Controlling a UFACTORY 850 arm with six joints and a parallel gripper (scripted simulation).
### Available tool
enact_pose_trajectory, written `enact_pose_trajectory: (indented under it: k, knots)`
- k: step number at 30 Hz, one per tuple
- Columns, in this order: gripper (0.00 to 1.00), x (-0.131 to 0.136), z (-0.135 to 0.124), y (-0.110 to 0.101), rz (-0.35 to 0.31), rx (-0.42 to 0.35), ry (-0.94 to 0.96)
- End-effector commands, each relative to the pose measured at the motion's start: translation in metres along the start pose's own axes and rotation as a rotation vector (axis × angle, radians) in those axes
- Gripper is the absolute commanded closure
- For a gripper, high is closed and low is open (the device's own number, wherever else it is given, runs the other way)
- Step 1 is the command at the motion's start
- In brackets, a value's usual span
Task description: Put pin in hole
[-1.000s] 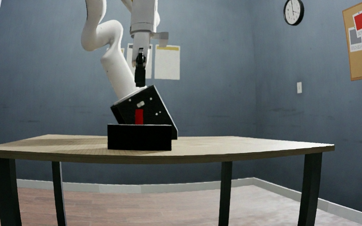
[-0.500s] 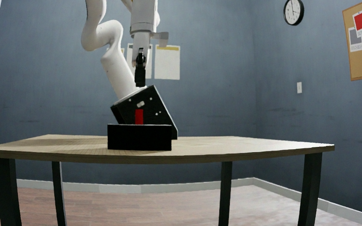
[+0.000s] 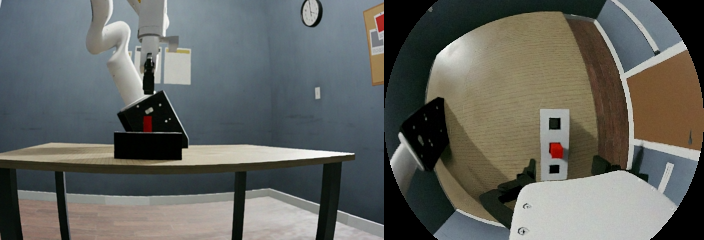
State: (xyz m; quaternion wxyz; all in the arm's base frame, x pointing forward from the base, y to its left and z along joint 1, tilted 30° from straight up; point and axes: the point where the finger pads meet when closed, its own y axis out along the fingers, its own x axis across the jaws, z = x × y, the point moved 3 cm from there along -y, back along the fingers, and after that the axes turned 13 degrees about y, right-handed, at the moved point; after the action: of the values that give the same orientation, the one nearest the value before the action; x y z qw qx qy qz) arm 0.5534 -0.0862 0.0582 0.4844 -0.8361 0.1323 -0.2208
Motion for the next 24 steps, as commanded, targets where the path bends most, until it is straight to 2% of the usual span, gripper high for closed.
enact_pose_trajectory:
  k: [1,14,15,24]
  knots:
    - [0.0,0.0,-0.001,0.046,0.0,-0.002,-0.001]
    - [0.0,0.0,-0.001,0.046,0.0,-0.002,-0.001]
    - [0.0,-0.001,-0.001,0.085,0.001,-0.001,-0.001]
    - [0.0,-0.001,-0.001,0.085,0.001,-0.001,-0.001]
